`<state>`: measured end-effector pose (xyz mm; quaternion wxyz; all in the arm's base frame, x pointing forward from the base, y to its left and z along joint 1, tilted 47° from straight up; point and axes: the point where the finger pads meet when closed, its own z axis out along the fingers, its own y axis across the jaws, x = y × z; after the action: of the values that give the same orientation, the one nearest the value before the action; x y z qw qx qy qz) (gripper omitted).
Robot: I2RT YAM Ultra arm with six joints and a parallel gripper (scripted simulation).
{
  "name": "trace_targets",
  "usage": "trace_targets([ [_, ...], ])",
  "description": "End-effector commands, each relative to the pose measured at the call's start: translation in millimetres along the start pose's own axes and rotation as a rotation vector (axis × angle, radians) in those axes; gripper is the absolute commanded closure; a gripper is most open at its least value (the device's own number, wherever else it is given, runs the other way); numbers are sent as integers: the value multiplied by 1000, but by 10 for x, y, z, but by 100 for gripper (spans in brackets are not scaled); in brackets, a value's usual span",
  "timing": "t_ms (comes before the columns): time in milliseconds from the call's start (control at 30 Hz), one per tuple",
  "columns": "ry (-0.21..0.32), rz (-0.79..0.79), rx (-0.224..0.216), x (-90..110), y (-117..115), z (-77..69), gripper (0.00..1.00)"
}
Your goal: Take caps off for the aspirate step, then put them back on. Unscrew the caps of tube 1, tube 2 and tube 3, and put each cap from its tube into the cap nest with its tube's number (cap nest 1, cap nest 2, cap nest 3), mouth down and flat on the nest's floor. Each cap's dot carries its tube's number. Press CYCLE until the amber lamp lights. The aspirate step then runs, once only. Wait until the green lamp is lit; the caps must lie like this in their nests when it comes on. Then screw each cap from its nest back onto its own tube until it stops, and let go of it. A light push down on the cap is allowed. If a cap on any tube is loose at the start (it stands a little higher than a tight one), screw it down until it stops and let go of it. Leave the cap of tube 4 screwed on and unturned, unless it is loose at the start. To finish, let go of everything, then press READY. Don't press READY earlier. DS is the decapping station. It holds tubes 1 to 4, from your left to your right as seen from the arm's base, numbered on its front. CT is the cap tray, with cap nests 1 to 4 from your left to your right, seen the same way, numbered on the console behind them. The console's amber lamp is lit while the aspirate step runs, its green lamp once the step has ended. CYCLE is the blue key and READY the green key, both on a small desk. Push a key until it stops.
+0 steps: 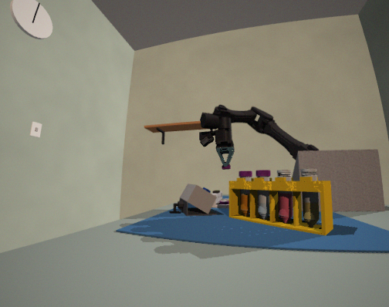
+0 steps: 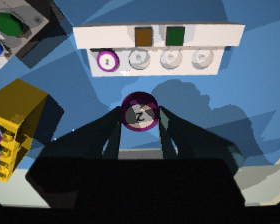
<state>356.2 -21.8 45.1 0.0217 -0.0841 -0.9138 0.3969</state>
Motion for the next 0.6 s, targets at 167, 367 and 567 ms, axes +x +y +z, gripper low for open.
trace_targets([
  [167, -30, -17, 0, -21, 39, 158, 100],
  [367, -30, -17, 0, -27, 38, 358, 100],
  [567, -30, -17, 0, -36, 37, 658, 100],
])
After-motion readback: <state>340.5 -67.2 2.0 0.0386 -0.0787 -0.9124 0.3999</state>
